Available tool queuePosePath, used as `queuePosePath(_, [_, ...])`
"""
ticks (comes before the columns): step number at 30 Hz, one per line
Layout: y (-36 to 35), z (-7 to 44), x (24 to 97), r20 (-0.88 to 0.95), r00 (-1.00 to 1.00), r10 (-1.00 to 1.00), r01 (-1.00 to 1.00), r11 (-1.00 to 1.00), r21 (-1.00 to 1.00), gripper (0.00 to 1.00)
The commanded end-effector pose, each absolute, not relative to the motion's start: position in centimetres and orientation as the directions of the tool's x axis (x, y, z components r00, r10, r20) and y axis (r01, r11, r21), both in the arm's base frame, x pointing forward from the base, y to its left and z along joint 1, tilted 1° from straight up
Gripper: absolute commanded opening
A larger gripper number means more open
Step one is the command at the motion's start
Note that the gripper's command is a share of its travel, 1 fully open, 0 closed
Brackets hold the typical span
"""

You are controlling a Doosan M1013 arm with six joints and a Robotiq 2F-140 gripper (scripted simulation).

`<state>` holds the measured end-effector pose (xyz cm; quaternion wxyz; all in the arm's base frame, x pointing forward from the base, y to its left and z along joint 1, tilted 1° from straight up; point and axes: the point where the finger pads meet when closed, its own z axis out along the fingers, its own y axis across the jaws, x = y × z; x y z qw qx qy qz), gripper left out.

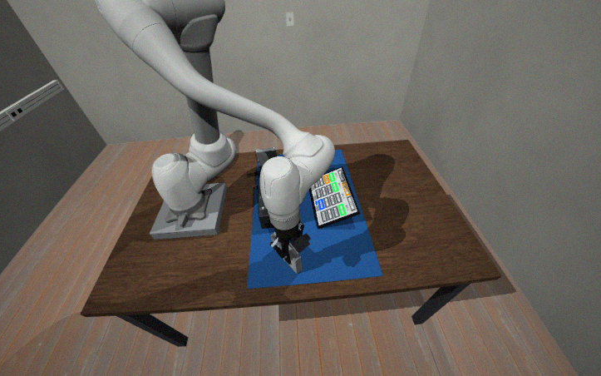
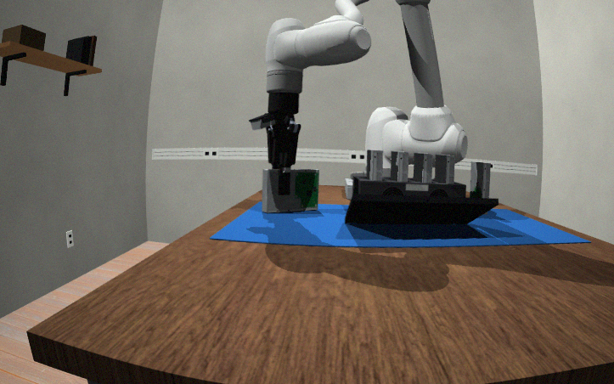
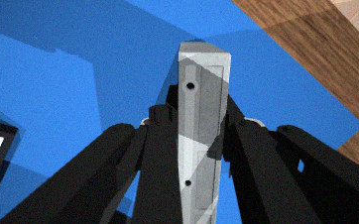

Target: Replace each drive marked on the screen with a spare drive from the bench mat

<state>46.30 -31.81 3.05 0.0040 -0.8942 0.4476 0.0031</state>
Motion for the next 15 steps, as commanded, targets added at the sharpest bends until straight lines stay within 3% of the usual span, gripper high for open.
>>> queuePosePath(1, [-31.84,3.14,46.34,-0.008,0.599,-0.801,-0.801,-0.599,-0.005,0.25])
queuePosePath(15, [-31.84,3.25,46.34,-0.008,0.599,-0.801,-0.801,-0.599,-0.005,0.24])
